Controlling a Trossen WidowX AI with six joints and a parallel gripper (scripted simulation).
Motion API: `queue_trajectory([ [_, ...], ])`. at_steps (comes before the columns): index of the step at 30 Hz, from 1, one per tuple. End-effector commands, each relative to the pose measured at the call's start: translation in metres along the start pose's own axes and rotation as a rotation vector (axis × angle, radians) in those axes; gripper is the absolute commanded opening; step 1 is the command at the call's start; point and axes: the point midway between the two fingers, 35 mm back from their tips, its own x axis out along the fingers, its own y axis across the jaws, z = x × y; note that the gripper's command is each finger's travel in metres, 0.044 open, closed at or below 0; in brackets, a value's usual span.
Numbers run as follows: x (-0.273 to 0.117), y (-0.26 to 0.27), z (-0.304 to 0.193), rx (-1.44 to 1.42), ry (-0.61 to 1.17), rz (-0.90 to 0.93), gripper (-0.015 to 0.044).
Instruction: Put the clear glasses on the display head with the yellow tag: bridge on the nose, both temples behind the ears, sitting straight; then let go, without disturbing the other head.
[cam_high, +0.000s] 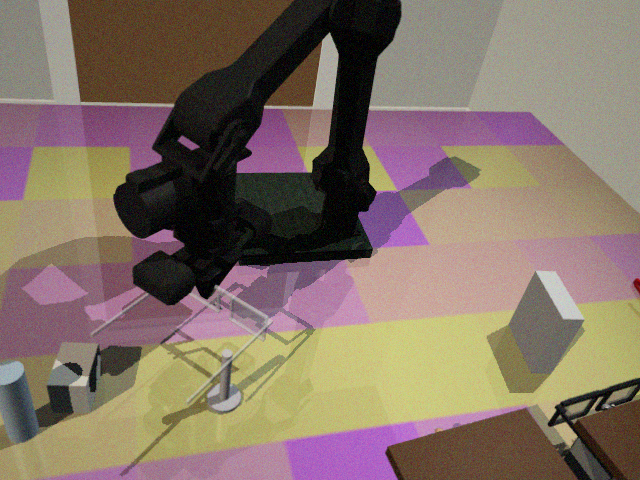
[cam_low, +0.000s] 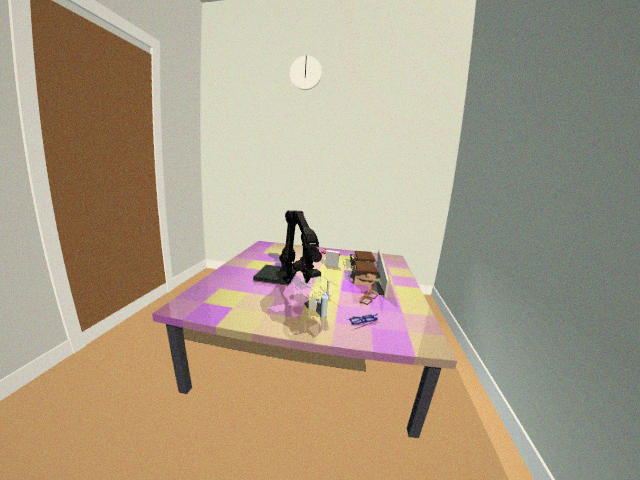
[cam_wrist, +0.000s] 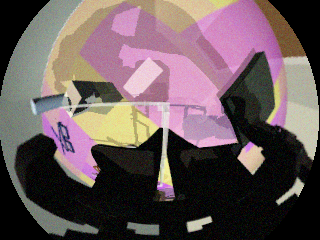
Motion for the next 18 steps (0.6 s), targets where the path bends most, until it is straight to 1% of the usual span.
queue_trajectory([
  [1, 0.0, 0.0, -0.001, 0.001, -0.001, 0.003, 0.0],
  [11, -0.001, 0.0, -0.007, 0.001, -0.001, 0.003, 0.0],
  [18, -0.026, 0.002, -0.009, 0.001, 0.0, 0.003, 0.0],
])
